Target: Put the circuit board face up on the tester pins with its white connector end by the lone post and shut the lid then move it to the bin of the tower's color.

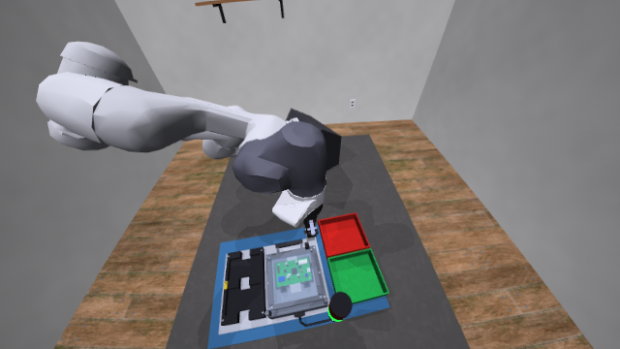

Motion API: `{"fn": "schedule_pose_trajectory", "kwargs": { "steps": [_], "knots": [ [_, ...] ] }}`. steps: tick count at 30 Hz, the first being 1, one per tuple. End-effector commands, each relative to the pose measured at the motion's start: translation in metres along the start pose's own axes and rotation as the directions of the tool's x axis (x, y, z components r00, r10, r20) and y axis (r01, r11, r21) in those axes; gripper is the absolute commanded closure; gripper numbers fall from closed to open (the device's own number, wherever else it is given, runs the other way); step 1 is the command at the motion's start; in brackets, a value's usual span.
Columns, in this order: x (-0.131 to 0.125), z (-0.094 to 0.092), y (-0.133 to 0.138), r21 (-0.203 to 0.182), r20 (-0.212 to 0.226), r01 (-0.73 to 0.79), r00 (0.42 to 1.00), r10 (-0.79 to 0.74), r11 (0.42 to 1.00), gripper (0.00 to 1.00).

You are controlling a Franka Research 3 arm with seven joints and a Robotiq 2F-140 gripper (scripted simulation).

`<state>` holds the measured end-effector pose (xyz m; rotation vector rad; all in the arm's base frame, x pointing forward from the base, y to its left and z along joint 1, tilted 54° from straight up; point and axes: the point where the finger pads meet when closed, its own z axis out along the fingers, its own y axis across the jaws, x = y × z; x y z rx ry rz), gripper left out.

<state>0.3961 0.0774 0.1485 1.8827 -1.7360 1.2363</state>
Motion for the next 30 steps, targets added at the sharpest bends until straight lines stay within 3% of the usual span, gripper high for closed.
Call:
{"fn": "schedule_pose_trajectory", "kwargs": {
  "steps": [1,30],
  "knots": [
    [-0.0011,0.0076,-0.0009,0.004,0.003,-0.013,1.0,0.013,1.0,1.0],
    [-0.0012,0.0133,-0.0009,0.004,0.003,-0.013,1.0,0.013,1.0,1.0]
  ]
}}
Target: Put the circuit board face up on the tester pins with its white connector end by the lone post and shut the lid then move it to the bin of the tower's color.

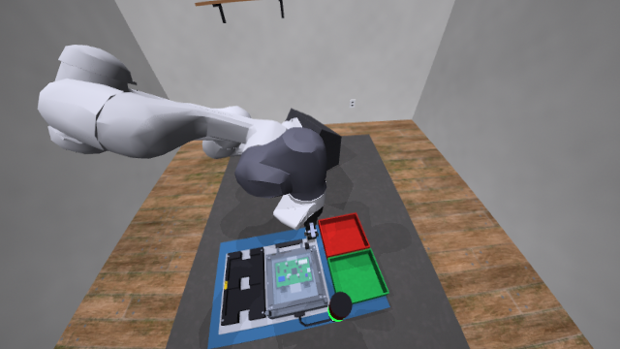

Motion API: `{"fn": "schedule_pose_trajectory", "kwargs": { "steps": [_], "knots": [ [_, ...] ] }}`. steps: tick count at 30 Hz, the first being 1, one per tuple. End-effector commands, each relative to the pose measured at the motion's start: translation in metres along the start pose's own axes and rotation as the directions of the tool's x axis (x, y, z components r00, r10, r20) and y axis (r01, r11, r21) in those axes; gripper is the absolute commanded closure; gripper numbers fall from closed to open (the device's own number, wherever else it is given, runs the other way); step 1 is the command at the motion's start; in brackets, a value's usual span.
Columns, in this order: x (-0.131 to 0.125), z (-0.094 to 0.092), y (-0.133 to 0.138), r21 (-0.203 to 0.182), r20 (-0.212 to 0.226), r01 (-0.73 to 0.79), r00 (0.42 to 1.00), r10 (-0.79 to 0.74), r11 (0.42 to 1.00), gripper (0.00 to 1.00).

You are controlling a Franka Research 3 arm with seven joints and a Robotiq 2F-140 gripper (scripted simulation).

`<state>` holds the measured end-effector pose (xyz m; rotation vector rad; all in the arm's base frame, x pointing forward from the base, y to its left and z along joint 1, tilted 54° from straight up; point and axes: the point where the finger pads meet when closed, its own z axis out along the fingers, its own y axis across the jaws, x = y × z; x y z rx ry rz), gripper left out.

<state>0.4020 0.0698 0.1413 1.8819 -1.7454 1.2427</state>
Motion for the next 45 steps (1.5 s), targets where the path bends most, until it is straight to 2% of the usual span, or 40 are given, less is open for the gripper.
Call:
{"fn": "schedule_pose_trajectory", "kwargs": {
  "steps": [1,45],
  "knots": [
    [-0.0004,0.0017,0.0004,0.0,0.001,-0.004,1.0,0.004,1.0,1.0],
    [-0.0004,0.0056,0.0004,0.0,0.001,-0.004,1.0,0.004,1.0,1.0]
  ]
}}
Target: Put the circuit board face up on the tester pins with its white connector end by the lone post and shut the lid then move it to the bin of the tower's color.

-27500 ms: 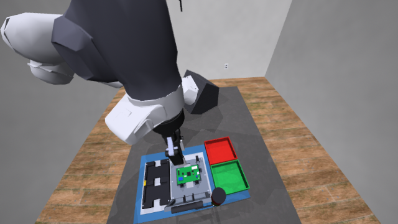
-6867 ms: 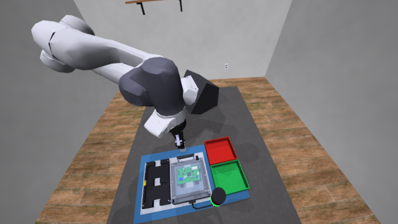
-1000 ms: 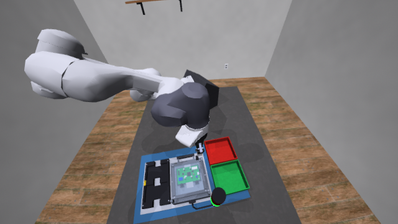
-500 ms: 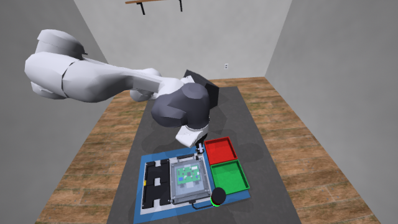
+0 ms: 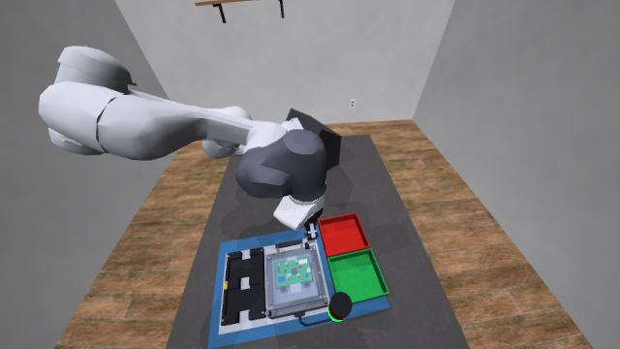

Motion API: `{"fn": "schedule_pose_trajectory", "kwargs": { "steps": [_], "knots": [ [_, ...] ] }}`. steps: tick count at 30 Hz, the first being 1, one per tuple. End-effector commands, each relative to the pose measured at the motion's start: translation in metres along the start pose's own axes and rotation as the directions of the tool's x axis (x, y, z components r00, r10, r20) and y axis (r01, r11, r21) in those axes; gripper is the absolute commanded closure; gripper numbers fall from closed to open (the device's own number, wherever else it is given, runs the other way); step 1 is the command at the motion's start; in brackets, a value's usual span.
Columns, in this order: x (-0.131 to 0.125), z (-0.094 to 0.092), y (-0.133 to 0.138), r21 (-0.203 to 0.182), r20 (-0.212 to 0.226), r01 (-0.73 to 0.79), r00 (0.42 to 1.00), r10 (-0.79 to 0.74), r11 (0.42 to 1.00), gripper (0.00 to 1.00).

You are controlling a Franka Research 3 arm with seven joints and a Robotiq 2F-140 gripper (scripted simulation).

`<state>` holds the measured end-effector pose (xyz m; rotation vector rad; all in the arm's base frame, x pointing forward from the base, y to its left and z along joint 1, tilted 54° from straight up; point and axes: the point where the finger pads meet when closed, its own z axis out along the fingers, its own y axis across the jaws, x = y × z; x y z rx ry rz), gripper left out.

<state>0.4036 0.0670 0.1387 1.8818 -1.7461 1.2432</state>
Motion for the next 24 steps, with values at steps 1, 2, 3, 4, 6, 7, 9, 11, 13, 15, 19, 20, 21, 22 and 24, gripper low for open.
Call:
{"fn": "schedule_pose_trajectory", "kwargs": {
  "steps": [1,2,3,4,6,7,9,11,13,15,19,20,21,22,24],
  "knots": [
    [-0.0002,0.0014,0.0004,-0.001,0.001,-0.004,1.0,0.004,1.0,1.0],
    [-0.0002,0.0014,0.0004,-0.001,0.001,-0.004,1.0,0.004,1.0,1.0],
    [-0.0002,0.0015,0.0004,-0.001,0.001,-0.004,1.0,0.004,1.0,1.0],
    [-0.0002,0.0017,0.0004,-0.001,0.001,-0.004,1.0,0.004,1.0,1.0],
    [-0.0002,0.0024,0.0004,-0.001,0.001,-0.004,1.0,0.004,1.0,1.0],
    [-0.0002,0.0026,0.0004,-0.001,0.001,-0.004,1.0,0.004,1.0,1.0],
    [-0.0002,0.0026,0.0004,-0.001,0.001,-0.004,1.0,0.004,1.0,1.0],
    [-0.0002,0.0026,0.0004,-0.001,0.001,-0.004,1.0,0.004,1.0,1.0],
    [-0.0002,0.0026,0.0004,-0.001,0.001,-0.004,1.0,0.004,1.0,1.0],
    [-0.0002,0.0029,0.0004,-0.001,0.001,-0.004,1.0,0.004,1.0,1.0],
    [-0.0002,0.0036,0.0004,-0.001,0.001,-0.004,1.0,0.004,1.0,1.0],
    [-0.0002,0.0038,0.0004,-0.001,0.001,-0.004,1.0,0.004,1.0,1.0],
    [-0.0002,0.0038,0.0004,-0.001,0.001,-0.004,1.0,0.004,1.0,1.0],
    [-0.0002,0.0038,0.0004,-0.001,0.001,-0.004,1.0,0.004,1.0,1.0],
    [-0.0002,0.0038,0.0004,-0.001,0.001,-0.004,1.0,0.004,1.0,1.0]
  ]
}}
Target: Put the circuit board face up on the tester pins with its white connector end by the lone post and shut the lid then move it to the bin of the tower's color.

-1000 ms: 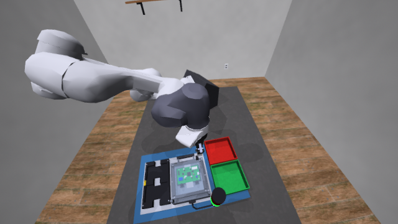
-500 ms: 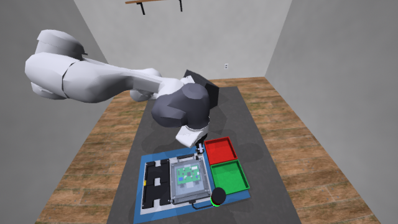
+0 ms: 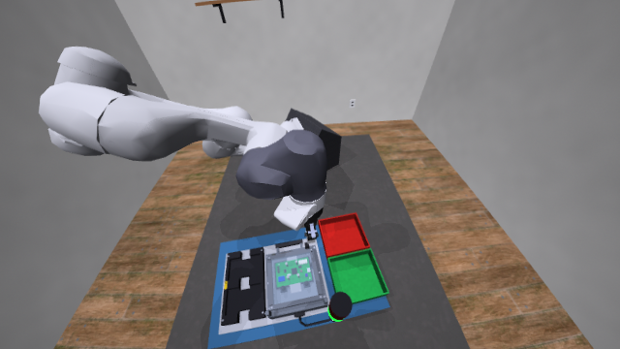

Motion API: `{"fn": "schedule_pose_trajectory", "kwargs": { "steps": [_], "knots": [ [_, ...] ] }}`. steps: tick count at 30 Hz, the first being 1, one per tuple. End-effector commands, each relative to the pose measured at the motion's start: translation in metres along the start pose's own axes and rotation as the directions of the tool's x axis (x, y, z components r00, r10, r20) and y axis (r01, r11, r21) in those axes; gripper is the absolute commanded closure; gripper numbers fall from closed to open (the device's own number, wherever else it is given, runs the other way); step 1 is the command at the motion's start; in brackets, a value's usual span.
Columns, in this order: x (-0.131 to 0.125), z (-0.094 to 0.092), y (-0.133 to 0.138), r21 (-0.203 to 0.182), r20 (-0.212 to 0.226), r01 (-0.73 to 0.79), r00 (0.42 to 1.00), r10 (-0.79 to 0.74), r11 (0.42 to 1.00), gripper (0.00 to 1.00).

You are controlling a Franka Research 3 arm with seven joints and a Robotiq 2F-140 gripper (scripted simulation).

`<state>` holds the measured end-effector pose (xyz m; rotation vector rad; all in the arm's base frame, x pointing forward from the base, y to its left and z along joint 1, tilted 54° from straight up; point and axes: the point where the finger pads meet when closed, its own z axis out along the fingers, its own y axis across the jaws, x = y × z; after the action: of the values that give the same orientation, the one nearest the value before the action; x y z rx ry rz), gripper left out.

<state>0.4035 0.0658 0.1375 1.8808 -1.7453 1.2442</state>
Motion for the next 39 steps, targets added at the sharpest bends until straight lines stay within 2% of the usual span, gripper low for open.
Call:
{"fn": "schedule_pose_trajectory", "kwargs": {
  "steps": [1,18,21,27,29,33,39],
  "knots": [
    [0.0,0.002,0.0,-0.001,0.002,-0.004,1.0,0.004,1.0,1.0],
    [0.0,0.001,0.0,-0.001,0.002,-0.004,1.0,0.004,1.0,1.0],
    [0.0,-0.01,0.0,-0.001,0.002,-0.004,1.0,0.004,1.0,1.0],
    [0.0,-0.048,0.0,-0.001,0.002,-0.004,1.0,0.004,1.0,1.0],
    [0.0,-0.048,0.0,-0.001,0.002,-0.004,1.0,0.004,1.0,1.0],
    [0.0,-0.061,0.0,-0.001,0.002,-0.004,1.0,0.004,1.0,1.0],
    [0.0,-0.062,0.0,-0.001,0.002,-0.004,1.0,0.004,1.0,1.0]
  ]
}}
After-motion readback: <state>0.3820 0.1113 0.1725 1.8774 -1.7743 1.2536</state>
